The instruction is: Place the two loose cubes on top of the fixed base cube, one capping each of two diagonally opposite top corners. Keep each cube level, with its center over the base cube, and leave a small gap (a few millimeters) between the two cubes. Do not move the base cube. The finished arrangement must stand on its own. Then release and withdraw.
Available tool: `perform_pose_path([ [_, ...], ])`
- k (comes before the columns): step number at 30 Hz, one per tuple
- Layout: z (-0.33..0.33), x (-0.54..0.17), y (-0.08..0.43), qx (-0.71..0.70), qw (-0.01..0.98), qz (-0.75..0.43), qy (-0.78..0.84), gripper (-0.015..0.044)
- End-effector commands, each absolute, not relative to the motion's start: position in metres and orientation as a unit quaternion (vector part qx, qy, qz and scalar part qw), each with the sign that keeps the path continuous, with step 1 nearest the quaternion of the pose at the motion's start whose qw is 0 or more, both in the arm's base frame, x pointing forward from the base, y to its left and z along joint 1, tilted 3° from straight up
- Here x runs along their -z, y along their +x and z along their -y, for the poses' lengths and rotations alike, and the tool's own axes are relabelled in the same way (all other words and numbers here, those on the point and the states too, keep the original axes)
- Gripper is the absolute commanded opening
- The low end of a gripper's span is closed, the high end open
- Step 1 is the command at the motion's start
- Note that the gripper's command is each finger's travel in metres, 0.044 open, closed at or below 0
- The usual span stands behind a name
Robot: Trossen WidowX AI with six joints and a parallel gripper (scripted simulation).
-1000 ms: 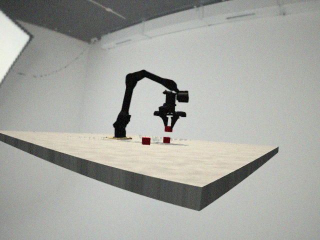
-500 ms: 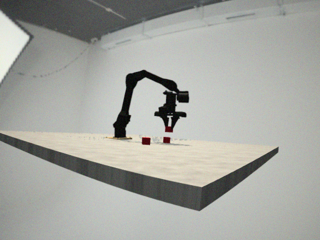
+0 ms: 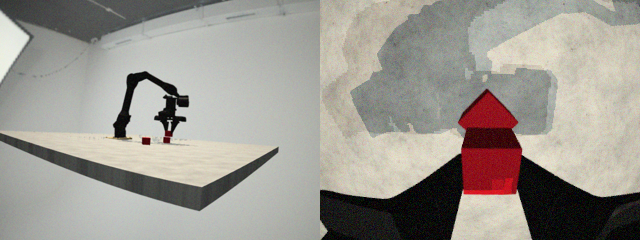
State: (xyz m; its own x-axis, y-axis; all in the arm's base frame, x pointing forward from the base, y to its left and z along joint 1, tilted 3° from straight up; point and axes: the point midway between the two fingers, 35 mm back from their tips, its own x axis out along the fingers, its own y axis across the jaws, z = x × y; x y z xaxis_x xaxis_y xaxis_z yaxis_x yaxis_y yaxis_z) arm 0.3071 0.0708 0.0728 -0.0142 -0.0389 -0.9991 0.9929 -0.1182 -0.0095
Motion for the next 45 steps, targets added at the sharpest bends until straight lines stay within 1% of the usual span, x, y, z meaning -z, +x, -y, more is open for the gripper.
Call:
perform_pose_path([
  [1, -0.071, -0.071, 0.307, 0.542, 0.474, -0.461, 0.519, 0.0105],
  [21, -0.071, -0.070, 0.307, 0.540, 0.477, -0.464, 0.516, 0.0105],
  [25, -0.071, -0.070, 0.307, 0.540, 0.477, -0.464, 0.516, 0.0205],
  [30, -0.071, -0.070, 0.307, 0.540, 0.477, -0.464, 0.516, 0.0205],
  [45, -0.072, -0.099, 0.307, 0.541, 0.476, -0.462, 0.516, 0.0205],
])
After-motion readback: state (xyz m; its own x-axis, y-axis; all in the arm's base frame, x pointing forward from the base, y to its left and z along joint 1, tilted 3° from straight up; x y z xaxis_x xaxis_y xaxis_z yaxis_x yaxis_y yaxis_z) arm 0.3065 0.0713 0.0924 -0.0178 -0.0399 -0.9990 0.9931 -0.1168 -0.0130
